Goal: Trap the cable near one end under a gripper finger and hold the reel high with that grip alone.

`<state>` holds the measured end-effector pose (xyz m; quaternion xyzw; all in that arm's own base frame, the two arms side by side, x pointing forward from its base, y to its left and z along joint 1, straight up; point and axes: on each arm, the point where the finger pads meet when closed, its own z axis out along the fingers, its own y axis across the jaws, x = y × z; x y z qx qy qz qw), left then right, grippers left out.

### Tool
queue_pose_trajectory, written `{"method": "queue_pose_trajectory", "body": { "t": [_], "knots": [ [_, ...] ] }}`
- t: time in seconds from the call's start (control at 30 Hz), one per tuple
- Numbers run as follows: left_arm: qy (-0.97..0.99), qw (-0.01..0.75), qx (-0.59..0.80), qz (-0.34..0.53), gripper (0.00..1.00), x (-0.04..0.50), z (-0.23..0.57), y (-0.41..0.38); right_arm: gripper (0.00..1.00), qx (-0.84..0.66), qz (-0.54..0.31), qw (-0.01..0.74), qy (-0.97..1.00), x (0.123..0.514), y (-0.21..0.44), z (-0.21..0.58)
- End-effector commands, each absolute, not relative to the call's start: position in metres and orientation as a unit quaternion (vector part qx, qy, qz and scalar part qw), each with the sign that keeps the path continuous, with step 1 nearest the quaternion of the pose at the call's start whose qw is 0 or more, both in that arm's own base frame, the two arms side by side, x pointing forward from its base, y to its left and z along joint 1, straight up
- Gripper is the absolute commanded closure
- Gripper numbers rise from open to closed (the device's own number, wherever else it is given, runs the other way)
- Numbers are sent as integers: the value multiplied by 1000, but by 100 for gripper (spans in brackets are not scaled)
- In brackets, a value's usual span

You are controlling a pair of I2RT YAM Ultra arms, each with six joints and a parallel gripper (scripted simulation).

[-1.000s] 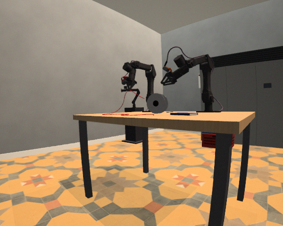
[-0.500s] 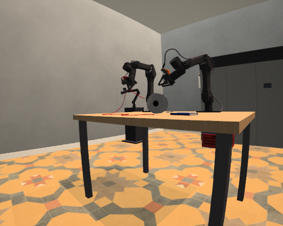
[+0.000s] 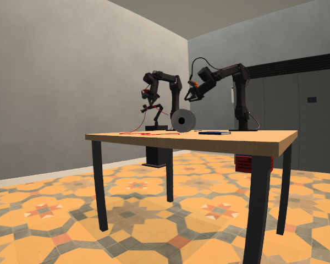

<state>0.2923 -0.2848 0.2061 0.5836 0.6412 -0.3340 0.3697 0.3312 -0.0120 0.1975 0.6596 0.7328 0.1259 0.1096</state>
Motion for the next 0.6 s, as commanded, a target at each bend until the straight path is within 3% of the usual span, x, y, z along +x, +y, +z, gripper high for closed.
{"method": "queue_pose_trajectory", "body": {
  "t": [0.0, 0.57],
  "knots": [
    [639, 356, 588, -345, 25, 285, 189, -288, 100, 654, 130, 125, 735, 335, -13, 211],
    [645, 353, 582, -348, 25, 286, 152, -289, 100, 659, 131, 125, 730, 335, -19, 212]
  ]
}}
